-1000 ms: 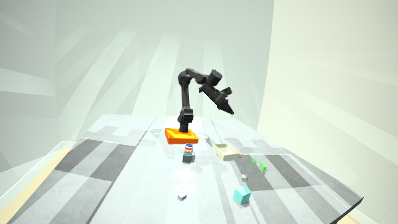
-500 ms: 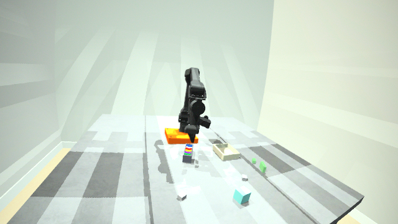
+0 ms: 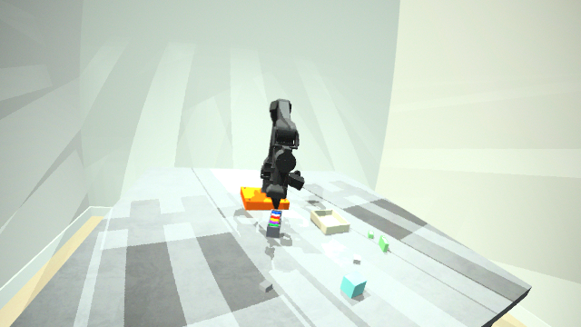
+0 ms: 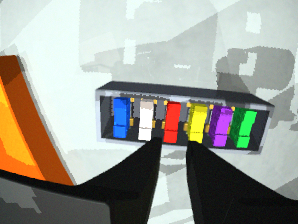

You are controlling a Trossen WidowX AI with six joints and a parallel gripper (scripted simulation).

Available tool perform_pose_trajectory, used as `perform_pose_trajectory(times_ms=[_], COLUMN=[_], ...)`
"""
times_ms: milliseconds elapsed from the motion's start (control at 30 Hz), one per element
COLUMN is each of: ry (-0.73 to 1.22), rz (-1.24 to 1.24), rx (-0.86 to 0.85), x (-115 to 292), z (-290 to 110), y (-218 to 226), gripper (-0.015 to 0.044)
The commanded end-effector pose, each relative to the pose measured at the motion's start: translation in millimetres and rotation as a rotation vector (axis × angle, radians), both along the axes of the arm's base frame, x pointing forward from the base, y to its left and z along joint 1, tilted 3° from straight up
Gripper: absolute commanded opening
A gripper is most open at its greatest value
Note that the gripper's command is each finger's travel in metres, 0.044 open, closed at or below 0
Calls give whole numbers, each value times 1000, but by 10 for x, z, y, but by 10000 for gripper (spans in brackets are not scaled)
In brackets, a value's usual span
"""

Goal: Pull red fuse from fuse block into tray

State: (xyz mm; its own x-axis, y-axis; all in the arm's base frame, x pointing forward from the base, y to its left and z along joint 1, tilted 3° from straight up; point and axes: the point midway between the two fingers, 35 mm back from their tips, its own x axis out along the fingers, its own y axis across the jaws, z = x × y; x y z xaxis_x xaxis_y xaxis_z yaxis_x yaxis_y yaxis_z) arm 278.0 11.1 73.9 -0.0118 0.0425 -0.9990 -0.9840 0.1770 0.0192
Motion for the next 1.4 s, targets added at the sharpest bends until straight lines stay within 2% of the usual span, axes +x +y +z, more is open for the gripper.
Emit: perform_pose_trajectory(times_ms=[0,1367], ry=[3,3], rz=[4,4], rx=[-4,-4], x=[-2,-3], z=[-51,-312], y=[-7,9], gripper=[69,69])
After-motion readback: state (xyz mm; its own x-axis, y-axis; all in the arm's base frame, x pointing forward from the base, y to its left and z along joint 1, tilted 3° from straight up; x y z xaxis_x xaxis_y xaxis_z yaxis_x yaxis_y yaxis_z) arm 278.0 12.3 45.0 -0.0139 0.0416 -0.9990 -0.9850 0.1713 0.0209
